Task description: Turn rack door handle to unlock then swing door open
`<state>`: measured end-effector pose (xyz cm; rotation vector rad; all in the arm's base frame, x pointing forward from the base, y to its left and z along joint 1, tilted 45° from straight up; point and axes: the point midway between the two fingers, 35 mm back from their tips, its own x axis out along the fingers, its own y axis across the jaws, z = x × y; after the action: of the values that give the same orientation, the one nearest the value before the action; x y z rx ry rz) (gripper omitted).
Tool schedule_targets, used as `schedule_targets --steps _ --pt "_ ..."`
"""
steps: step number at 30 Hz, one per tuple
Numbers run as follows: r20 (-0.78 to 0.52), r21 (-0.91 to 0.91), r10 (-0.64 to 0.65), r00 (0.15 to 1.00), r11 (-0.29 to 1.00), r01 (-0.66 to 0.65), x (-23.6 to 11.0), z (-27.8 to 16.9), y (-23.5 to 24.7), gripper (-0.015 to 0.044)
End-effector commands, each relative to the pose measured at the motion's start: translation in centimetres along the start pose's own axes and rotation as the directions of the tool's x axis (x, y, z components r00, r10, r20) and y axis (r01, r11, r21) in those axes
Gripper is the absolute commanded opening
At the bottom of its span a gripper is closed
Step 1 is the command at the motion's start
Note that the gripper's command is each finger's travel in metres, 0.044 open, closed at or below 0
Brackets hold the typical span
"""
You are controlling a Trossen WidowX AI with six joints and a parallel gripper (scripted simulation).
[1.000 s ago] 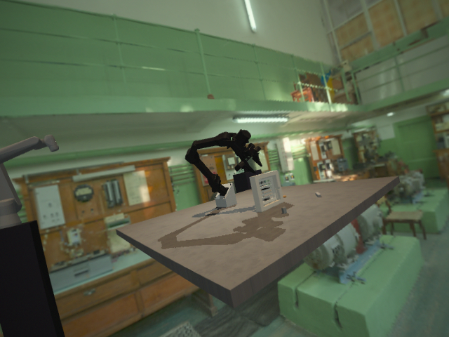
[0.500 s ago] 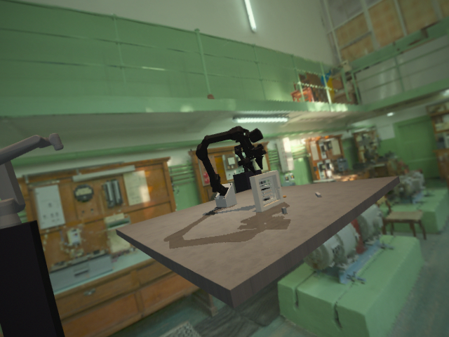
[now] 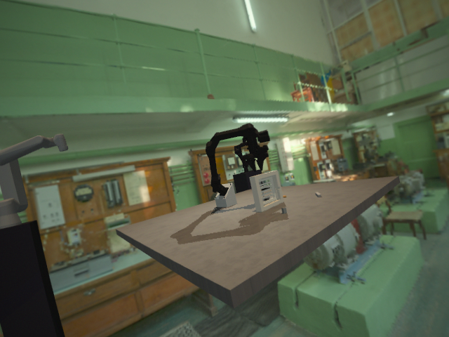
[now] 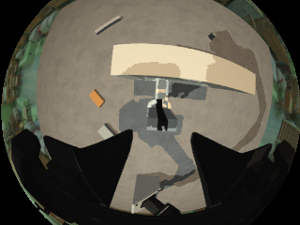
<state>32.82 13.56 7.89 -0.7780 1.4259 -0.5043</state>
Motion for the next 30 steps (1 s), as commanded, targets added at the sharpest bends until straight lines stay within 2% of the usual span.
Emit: schedule_targets --steps 1,30 --pt "-0.005 0.002 -0.018 1.000 1.000 0.018 0.2 0.2 -0.1 0.0286" --pt "-0.035 0.014 0.026 0.999 1.000 -0.026 4.9 0.2 0.0 0.0286"
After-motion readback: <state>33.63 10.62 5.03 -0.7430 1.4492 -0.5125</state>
